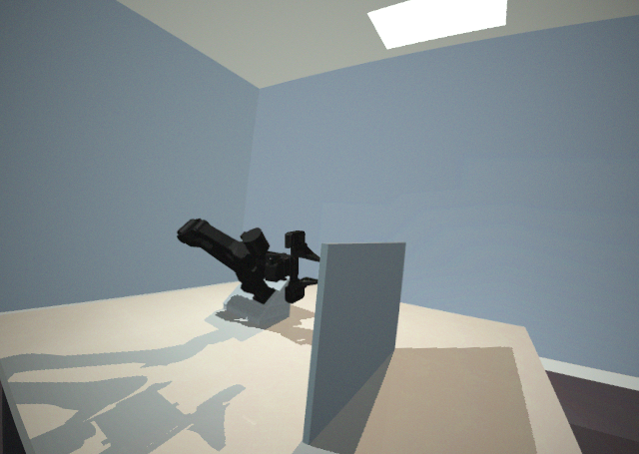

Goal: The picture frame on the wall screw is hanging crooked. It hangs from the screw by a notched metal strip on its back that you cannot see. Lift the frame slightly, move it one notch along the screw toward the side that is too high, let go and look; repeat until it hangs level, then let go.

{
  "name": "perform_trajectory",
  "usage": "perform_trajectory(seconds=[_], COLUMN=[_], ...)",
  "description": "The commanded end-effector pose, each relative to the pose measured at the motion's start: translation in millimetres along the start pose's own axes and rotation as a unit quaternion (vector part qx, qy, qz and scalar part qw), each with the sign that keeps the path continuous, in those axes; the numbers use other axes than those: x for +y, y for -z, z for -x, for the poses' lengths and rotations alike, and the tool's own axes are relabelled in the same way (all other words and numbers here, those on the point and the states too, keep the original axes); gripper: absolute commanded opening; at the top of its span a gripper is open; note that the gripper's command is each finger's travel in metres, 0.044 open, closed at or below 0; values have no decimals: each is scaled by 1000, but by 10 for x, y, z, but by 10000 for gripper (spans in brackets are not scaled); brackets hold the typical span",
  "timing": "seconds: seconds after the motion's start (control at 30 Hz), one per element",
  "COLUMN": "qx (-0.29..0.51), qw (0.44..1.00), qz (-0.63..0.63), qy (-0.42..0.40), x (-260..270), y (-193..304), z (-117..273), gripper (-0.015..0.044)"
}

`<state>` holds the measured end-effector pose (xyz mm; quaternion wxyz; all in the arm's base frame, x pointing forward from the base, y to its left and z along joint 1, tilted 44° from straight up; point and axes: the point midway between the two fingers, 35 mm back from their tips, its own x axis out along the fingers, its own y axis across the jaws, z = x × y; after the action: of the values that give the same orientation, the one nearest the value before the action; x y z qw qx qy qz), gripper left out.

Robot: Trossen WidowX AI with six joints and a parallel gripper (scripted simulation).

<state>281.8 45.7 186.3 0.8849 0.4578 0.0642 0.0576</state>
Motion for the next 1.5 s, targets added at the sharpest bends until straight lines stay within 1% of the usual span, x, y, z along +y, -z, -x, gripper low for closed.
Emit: perform_trajectory(seconds=[0.0, 0.1, 0.4, 0.93, 1.47], qx=[-3, -3, -4, -4, -4], qw=[1000, 1000, 1000, 1000, 1000], qz=[1, 1, 1, 1, 1], qy=[1, 1, -1, -1, -1], x=[11, 38, 0, -1, 8], y=[-17, -37, -15, -14, -22], z=[-50, -187, -781, -809, -1054], gripper=[260, 260, 260, 260, 260])
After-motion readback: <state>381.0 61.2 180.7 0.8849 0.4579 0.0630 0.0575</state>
